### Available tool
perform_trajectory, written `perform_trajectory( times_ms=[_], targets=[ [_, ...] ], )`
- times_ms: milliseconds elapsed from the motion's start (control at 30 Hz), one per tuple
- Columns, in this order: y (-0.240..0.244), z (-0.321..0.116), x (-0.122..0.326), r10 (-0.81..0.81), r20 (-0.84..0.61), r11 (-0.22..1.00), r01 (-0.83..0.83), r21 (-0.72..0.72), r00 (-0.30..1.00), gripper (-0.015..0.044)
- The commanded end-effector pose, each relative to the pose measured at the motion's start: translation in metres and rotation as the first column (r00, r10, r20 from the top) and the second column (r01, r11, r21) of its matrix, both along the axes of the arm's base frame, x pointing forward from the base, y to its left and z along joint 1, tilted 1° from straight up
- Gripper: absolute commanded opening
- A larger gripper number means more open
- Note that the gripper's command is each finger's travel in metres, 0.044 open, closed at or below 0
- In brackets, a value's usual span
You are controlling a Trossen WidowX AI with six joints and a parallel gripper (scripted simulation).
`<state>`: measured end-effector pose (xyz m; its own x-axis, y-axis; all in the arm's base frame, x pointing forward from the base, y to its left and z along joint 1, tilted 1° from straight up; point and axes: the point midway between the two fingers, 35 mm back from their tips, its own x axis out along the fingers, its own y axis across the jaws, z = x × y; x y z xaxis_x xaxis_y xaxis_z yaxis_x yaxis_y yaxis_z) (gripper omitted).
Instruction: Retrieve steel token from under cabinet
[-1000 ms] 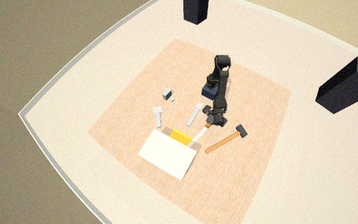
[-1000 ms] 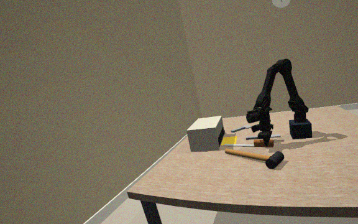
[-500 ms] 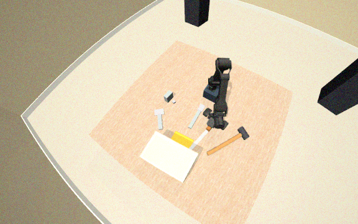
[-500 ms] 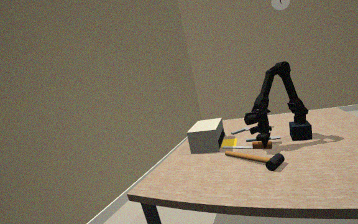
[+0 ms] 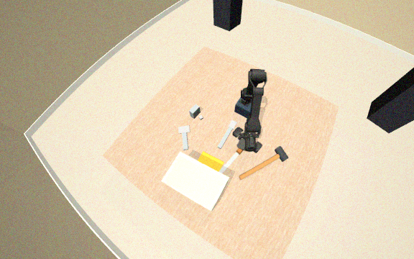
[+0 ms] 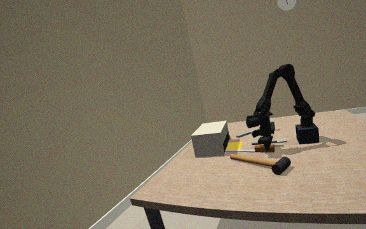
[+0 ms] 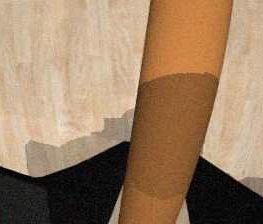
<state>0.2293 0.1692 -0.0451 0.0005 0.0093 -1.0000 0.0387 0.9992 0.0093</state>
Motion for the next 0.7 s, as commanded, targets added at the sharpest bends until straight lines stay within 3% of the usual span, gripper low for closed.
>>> perform_trajectory(
  times_ms=[0,667],
  targets=[
    [0.0,0.0,0.007,0.002,-0.002,1.0,-0.002,0.002,1.0,0.0],
    [0.0,0.001,0.033,0.003,-0.001,1.0,-0.003,0.002,1.0,0.0]
  ],
)
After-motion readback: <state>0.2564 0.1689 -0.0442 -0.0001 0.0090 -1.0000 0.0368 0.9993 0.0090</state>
